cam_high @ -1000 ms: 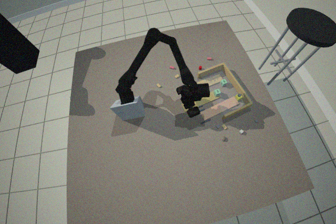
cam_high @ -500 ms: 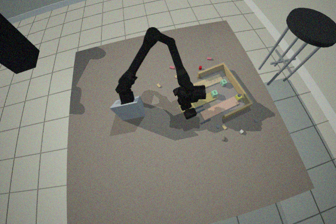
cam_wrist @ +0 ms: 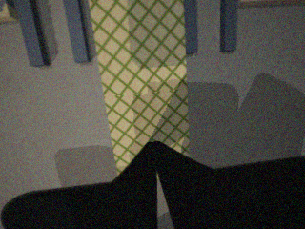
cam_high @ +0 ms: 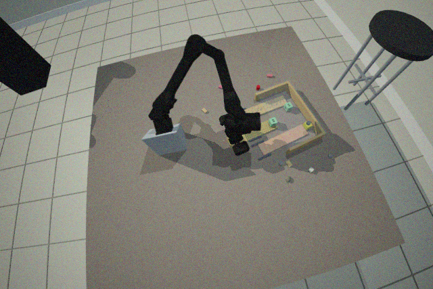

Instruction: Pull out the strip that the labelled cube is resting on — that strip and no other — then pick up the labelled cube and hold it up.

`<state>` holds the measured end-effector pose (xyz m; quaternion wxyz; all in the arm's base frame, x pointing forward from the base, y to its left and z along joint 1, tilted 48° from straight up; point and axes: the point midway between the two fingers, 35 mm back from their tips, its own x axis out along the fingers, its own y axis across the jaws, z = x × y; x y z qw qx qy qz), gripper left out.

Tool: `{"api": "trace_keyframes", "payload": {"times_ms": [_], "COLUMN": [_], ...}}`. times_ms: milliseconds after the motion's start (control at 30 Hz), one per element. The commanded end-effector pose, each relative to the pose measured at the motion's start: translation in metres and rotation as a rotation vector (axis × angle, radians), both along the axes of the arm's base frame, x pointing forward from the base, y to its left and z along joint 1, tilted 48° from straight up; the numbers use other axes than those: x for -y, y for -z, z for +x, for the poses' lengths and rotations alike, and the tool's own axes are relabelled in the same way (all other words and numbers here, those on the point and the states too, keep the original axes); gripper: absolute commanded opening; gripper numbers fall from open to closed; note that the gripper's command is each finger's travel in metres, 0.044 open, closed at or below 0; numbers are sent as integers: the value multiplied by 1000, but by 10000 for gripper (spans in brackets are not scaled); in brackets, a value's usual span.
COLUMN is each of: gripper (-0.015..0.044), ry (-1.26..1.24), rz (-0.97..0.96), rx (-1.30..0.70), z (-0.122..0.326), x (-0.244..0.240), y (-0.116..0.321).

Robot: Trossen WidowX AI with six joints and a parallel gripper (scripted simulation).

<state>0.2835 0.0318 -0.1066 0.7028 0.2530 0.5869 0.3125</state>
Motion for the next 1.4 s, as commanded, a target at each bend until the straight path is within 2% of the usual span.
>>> {"api": "trace_keyframes", "payload": {"times_ms": [0, 1367], "gripper": [0, 0], "ry": [-15, -15], "rz": [-2, -2], "rx": [-34, -36], "z": [-17, -63], "x": [-5, -3], "y": [5, 13]}}
